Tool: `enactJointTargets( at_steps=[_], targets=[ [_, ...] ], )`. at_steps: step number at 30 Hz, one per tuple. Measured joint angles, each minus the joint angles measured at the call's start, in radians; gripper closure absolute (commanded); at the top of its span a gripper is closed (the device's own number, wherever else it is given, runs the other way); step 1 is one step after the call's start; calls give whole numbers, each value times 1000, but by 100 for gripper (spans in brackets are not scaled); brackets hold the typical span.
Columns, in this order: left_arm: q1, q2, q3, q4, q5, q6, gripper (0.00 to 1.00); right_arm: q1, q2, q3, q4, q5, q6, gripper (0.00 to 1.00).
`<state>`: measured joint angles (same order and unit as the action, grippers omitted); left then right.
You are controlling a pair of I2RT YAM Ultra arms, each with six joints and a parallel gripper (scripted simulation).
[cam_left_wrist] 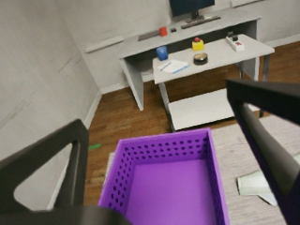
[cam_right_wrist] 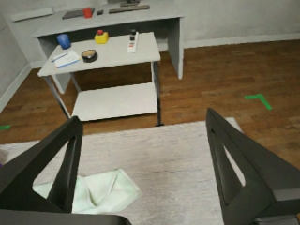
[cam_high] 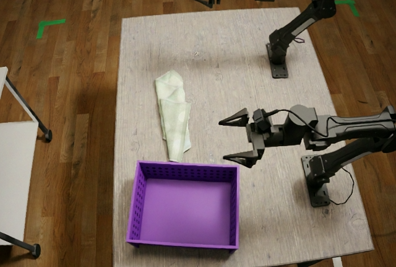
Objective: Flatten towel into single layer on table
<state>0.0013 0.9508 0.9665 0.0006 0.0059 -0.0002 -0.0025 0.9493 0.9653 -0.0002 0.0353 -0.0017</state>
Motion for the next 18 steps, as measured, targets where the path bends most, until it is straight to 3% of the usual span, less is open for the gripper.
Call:
enactJointTargets(
  at_steps=[5, 6, 18],
  targets=[
    [0, 0, 0, 0, 0, 0, 0, 1, 0, 0, 0, -25, 0, 0],
    [0, 0, 0, 0, 0, 0, 66, 1, 0, 0, 0, -28, 0, 66],
    [-220, 124, 114, -214, -131, 6, 66, -21, 130, 25, -136, -131, -65, 66]
  ],
)
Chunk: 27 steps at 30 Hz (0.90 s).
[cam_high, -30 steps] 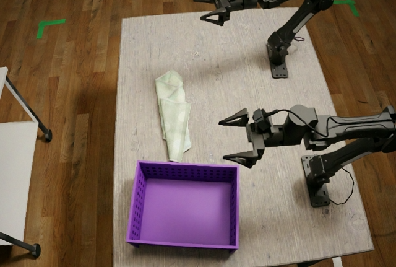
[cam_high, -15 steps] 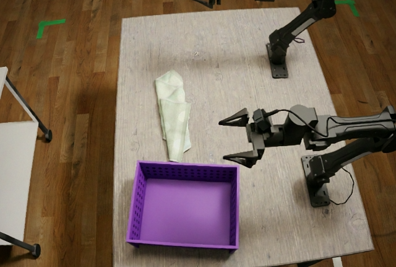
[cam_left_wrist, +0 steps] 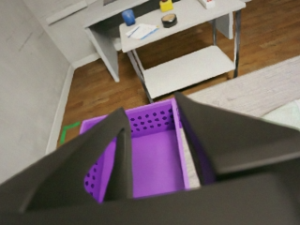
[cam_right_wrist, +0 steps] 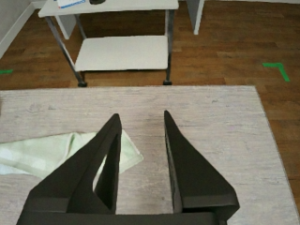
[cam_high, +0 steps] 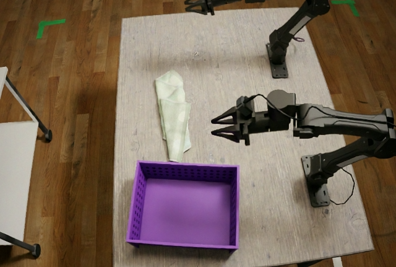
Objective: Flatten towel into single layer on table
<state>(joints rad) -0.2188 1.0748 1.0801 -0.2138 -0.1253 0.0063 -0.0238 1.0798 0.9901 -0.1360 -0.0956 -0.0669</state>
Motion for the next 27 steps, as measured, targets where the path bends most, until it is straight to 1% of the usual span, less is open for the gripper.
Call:
enactJointTargets(
  at_steps=[4, 9, 15, 18, 22, 27],
  targets=[
    [-62, 70, 69, -101, -53, -19, 66, 0, 62, 34, -63, -30, -37, 66],
    [-146, 197, 180, -236, -100, -60, 66, 0, 171, 90, -147, -63, -95, 66],
    [-217, 382, 338, -408, -123, -121, 66, 14, 336, 175, -259, -85, -169, 66],
    [-232, 445, 388, -486, -123, -145, 66, 19, 393, 202, -312, -88, -196, 66],
    [-257, 567, 523, -597, -118, -182, 66, 30, 499, 288, -380, -87, -239, 66],
    [-293, 756, 719, -738, -90, -224, 66, 47, 670, 415, -478, -81, -294, 66]
  ],
)
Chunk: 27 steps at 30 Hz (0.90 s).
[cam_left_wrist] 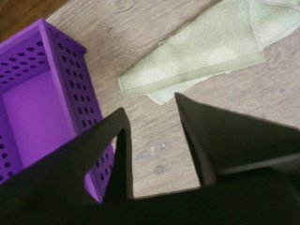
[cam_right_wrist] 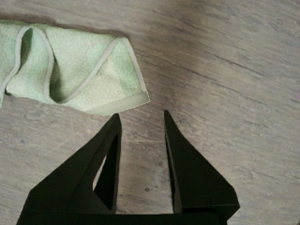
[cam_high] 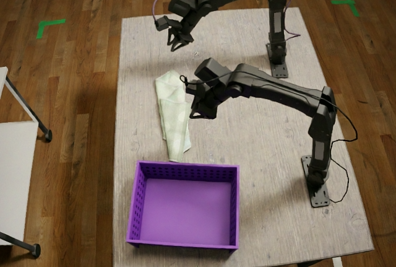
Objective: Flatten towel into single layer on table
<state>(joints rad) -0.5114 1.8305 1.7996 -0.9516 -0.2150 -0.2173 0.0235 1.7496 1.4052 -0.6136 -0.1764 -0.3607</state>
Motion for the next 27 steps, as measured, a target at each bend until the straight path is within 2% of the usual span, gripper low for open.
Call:
enactJointTargets(
  at_steps=[3, 8, 16, 20, 27],
  targets=[
    [-22, 96, 71, -46, 9, -26, 66, 11, 115, 89, -69, 8, -32, 66],
    [-61, 185, 91, -82, 14, -63, 66, 27, 268, 210, -180, 22, -72, 66],
    [-126, 304, 140, -34, 2, -127, 66, 52, 552, 550, -395, 52, -134, 66],
    [-160, 395, 185, 0, -8, -157, 66, 53, 604, 624, -490, 61, -149, 66],
    [-196, 533, 283, 23, -21, -197, 66, 53, 600, 668, -563, 62, -158, 66]
  ],
)
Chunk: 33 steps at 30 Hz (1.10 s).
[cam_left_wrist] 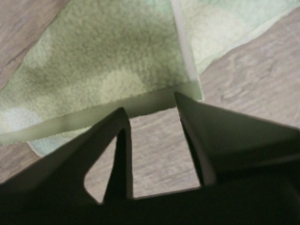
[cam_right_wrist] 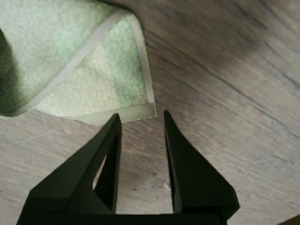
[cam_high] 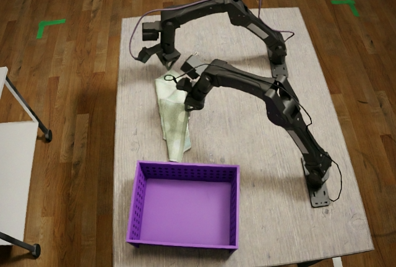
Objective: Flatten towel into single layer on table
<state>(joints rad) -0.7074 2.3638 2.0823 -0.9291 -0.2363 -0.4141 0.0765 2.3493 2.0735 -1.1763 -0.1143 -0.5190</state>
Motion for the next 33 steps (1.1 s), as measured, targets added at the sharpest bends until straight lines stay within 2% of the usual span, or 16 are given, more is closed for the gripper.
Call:
enactJointTargets(
  at_steps=[7, 15, 25, 33],
  targets=[
    [-31, 127, 126, 5, -11, -30, 66, 0, 0, 2, -20, 0, -2, 66],
    [-26, 114, 149, -3, -18, -38, 66, 0, 0, 2, -20, 0, -2, 66],
    [-26, 122, 150, 6, -20, -38, 66, 2, -2, -8, -18, 0, 0, 66],
    [-26, 128, 93, 52, -23, -38, 66, 3, 9, -63, 18, 0, -2, 66]
  ],
)
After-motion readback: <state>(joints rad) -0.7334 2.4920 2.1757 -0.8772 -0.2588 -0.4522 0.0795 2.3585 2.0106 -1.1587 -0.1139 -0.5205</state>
